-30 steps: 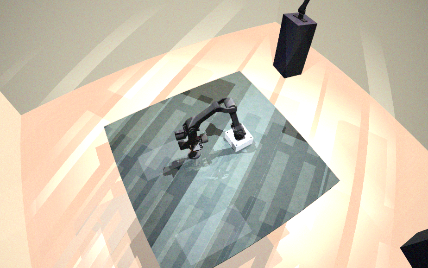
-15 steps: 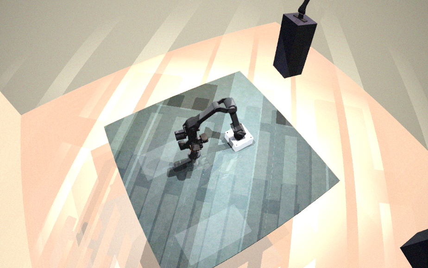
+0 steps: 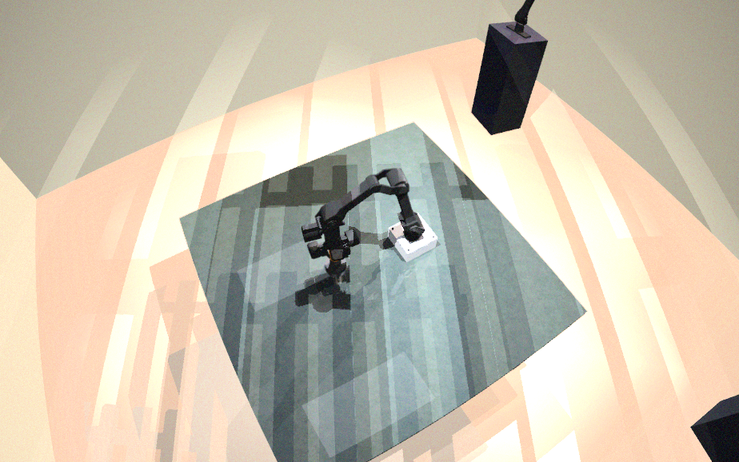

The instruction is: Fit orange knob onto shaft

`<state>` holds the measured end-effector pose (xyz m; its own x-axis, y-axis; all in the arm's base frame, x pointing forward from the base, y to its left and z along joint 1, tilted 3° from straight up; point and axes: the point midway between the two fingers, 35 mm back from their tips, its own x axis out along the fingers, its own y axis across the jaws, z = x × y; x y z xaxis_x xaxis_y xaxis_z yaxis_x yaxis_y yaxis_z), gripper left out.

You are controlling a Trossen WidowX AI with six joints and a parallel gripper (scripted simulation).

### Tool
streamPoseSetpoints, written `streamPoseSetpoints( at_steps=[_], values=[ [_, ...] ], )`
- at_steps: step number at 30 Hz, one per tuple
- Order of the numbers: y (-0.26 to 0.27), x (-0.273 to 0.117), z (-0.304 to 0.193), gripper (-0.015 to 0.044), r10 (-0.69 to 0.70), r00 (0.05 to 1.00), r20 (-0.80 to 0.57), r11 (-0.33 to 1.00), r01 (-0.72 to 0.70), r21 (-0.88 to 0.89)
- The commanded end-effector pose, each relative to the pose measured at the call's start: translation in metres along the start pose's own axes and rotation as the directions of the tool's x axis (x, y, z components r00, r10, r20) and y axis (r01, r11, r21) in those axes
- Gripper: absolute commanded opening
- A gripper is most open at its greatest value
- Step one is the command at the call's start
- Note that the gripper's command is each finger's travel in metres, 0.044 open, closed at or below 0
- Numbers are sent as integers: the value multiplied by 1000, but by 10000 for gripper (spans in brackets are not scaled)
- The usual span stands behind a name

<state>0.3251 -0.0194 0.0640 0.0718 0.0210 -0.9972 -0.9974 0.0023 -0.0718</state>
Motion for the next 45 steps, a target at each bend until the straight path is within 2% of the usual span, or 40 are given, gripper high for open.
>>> streamPoseSetpoints(
  at_steps=[1,6,45],
  values=[
    [-1,-2,0,0,-3,1000,0,998,3,-56],
    [0,0,0,0,-2,1000,0,979,2,-206],
    [0,-2,0,0,-2,1000,0,979,2,-206]
  ],
)
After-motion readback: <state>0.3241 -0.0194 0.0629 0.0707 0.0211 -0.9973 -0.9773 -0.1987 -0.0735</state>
